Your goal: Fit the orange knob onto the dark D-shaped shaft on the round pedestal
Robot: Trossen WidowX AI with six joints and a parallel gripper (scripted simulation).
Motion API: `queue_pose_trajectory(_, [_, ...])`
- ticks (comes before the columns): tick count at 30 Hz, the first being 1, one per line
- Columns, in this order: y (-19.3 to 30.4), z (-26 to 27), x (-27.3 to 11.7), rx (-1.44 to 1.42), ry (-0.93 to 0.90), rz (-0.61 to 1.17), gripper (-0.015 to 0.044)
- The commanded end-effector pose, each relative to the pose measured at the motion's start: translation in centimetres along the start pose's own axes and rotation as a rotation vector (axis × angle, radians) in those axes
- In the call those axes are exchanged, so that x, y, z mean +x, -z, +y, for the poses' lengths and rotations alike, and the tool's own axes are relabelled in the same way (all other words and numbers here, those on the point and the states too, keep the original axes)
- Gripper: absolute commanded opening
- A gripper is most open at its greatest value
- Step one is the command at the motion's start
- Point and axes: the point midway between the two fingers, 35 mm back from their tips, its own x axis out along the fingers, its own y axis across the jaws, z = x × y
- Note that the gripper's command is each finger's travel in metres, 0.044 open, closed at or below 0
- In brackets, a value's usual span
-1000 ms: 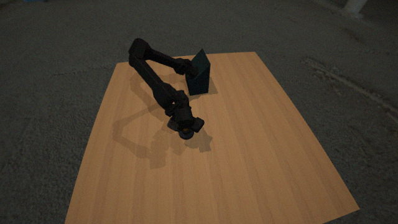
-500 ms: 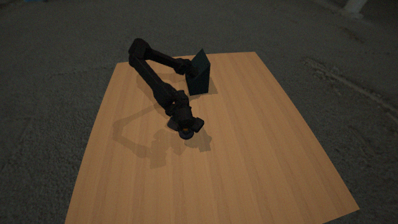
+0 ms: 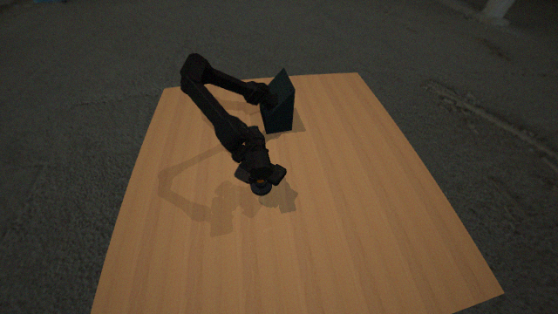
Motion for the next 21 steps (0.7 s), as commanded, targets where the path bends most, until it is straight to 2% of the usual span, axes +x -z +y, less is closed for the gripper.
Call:
queue_pose_trajectory(1, [-0.16, 0.06, -0.16, 0.050, -0.002, -0.002, 0.0000])
queue_pose_trajectory(6, [-0.21, 0.05, 0.02, 0.205, -0.002, -0.002, 0.0000])
queue_pose_trajectory(21, [-0.04, -0.01, 0.24, 0.205, -0.002, -0.002, 0.0000])
